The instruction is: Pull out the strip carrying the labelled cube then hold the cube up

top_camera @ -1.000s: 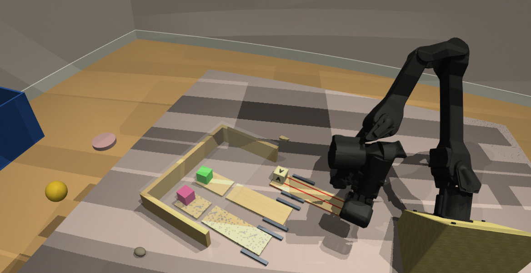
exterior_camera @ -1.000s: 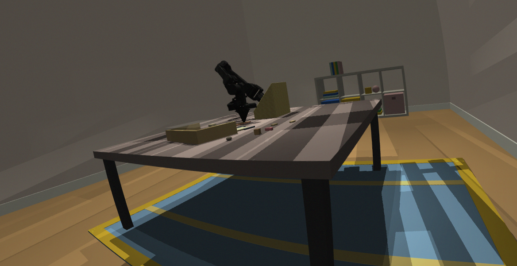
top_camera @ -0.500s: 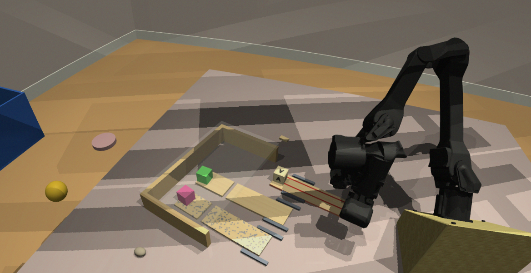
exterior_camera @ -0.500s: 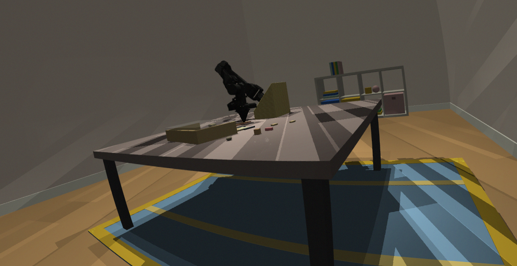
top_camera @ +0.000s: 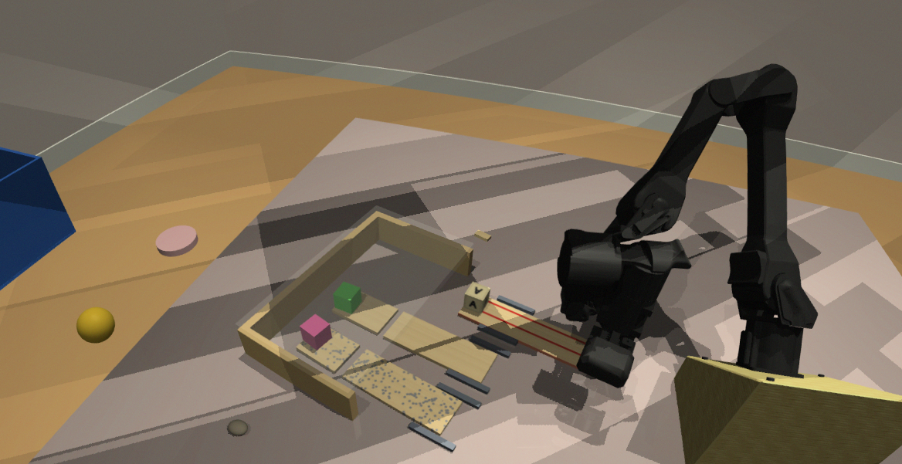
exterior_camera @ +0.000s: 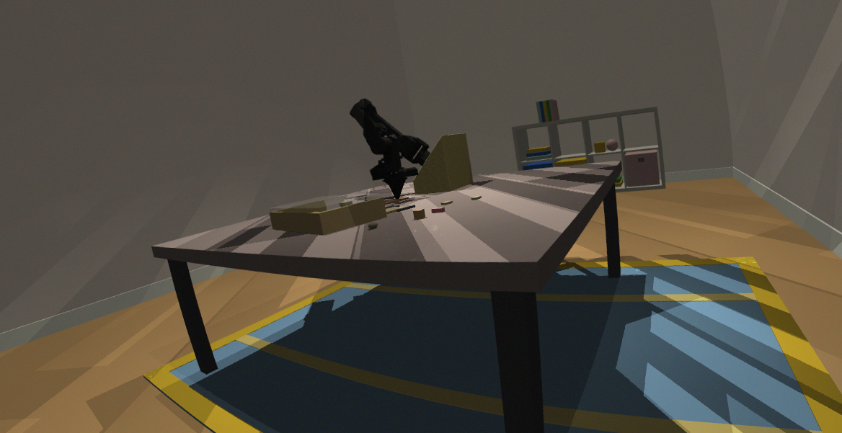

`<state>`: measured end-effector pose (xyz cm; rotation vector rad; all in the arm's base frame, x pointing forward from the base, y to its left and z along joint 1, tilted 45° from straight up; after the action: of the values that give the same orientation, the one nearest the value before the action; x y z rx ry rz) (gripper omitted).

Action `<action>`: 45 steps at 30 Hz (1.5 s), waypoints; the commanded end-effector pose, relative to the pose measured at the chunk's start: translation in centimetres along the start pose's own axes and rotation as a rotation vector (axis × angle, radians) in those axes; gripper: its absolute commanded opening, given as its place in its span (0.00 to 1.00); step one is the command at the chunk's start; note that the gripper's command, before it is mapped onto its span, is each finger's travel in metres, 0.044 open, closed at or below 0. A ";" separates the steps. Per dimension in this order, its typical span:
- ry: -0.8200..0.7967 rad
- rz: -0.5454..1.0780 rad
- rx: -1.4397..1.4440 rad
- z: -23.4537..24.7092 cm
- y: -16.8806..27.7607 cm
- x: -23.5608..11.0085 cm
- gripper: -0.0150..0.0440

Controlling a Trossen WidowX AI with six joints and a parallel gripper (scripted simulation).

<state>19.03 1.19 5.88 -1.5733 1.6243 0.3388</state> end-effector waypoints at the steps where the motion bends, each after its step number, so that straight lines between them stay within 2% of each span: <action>1: 0.006 0.030 -0.005 -0.3 0.6 0.5 0.25; 7: 0.003 0.030 -0.004 0.1 -0.5 -4.0 0.25; 10: 0.004 0.031 -0.004 0.1 -0.5 -4.2 0.25; 27: 0.003 0.028 -0.047 1.6 -8.3 -4.8 1.00; 45: 0.002 0.025 -0.044 2.7 -16.1 -5.6 1.00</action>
<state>33.16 4.25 13.48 -1.5816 1.6422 0.3895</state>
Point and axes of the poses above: the point midway between the two fingers, 35 mm back from their tips, its own x axis out along the fingers, its own z axis across the jaws, y = z × x, the point moved 9 cm from there along -x, back along the fingers, and after that the axes turned 10 degrees about x, right-handed, at the moved point
